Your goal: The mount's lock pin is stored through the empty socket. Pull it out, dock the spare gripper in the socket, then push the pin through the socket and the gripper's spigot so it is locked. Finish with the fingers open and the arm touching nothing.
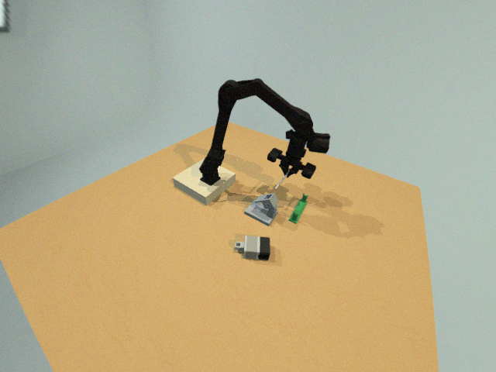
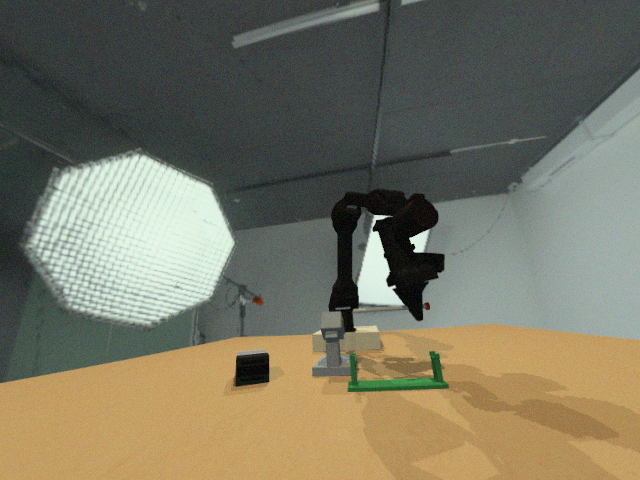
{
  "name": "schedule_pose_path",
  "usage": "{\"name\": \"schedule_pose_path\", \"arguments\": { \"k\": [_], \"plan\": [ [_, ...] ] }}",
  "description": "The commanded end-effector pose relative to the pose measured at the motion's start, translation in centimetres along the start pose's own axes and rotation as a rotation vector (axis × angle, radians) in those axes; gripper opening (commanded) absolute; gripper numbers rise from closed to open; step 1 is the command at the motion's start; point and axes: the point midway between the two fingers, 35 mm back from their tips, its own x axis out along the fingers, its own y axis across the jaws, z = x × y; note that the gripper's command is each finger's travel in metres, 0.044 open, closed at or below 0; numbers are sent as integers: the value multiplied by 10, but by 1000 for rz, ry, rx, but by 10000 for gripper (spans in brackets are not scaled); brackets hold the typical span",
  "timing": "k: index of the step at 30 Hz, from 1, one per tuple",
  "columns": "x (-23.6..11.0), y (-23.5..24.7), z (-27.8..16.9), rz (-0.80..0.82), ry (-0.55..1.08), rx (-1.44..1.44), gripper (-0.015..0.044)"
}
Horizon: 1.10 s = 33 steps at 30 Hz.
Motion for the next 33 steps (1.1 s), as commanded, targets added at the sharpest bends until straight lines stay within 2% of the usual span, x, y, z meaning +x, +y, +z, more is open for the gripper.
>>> {"name": "schedule_pose_path", "arguments": {
  "k": [1, 33],
  "plan": [
    [-2, -7, 3, -1, -1, -1, 0],
    [-13, -94, 33, -8, -2, -16, 0]
  ]
}}
